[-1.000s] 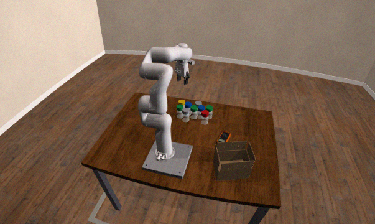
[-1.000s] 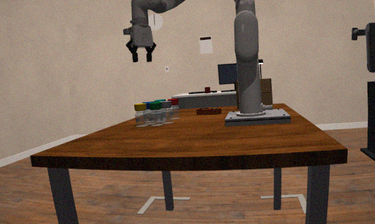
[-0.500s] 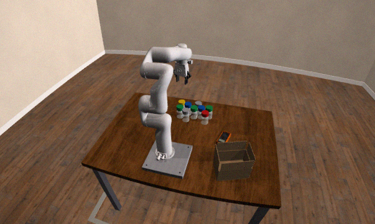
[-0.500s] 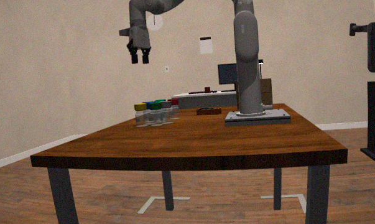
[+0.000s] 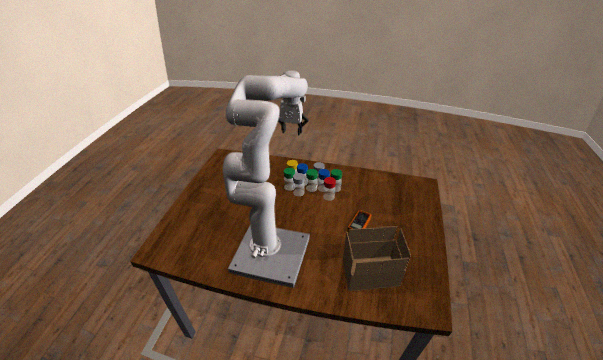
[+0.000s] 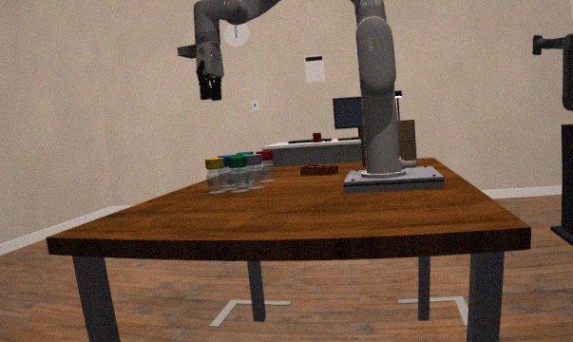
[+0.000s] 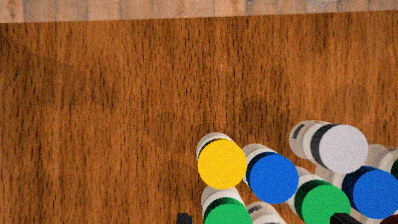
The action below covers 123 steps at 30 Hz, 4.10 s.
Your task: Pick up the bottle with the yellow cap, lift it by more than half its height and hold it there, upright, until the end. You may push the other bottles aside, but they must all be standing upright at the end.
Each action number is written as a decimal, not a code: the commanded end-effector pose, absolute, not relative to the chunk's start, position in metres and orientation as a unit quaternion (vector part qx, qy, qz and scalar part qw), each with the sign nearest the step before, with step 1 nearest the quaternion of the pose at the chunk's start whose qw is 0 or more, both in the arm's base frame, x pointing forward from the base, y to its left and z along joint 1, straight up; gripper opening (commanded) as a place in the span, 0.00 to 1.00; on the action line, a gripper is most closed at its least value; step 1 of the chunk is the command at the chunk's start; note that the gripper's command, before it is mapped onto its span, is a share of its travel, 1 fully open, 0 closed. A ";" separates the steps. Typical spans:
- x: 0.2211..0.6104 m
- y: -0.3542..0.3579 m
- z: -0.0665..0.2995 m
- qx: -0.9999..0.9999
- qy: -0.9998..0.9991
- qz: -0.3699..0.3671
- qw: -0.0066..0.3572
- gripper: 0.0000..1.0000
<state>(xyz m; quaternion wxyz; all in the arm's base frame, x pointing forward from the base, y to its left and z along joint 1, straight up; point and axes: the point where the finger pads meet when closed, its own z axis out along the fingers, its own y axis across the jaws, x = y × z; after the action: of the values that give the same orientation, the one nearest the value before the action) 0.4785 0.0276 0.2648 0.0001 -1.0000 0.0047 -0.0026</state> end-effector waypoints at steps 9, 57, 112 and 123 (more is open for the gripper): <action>0.486 0.033 0.261 -0.994 -0.112 -0.004 -0.001 0.79; 0.505 0.048 0.201 -0.919 -0.393 -0.003 -0.002 0.79; 0.502 0.048 0.070 -0.918 -0.397 -0.001 -0.002 0.79; 0.503 0.047 0.044 -0.918 -0.397 -0.002 -0.002 0.79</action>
<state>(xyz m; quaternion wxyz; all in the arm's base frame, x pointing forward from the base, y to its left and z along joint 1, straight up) 0.5007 0.0473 0.0488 0.0001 -0.9179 -0.3967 0.0003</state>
